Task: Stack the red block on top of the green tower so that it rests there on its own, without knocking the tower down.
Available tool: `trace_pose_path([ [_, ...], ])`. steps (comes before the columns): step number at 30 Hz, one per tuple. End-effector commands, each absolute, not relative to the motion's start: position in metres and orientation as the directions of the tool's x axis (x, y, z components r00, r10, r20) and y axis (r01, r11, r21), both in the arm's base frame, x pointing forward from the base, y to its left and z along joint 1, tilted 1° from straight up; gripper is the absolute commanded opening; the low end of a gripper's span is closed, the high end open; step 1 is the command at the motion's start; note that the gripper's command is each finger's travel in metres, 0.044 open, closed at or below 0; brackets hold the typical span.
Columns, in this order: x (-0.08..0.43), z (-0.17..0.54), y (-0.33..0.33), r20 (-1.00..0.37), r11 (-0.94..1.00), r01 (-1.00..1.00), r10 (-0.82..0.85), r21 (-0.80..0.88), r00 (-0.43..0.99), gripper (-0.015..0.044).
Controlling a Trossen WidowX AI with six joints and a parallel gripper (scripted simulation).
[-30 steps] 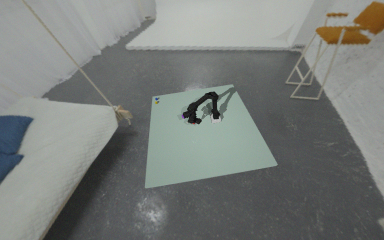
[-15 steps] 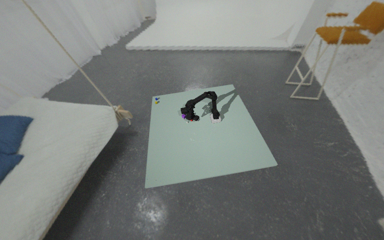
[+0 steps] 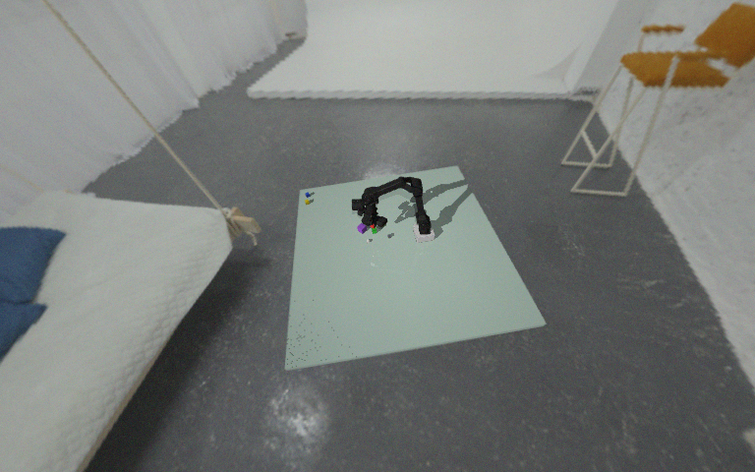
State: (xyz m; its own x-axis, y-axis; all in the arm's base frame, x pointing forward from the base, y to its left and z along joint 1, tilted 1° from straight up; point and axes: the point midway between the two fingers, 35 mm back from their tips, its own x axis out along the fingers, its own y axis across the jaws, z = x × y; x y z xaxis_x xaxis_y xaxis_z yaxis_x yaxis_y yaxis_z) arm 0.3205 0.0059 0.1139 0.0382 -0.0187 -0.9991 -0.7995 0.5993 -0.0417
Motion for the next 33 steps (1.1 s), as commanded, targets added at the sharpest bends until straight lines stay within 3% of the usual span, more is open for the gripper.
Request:
trace_pose_path([
  [1, 0.324, 0.113, -0.020, -0.999, 0.597, -0.802, -0.018, -0.037, 0.032, 0.0000],
  [7, 0.329, 0.113, -0.048, -0.999, 0.597, -0.801, -0.021, -0.039, 0.032, 0.0000],
  [33, 0.331, 0.052, -0.051, -0.999, 0.597, -0.801, -0.022, -0.039, 0.032, 0.0000],
])
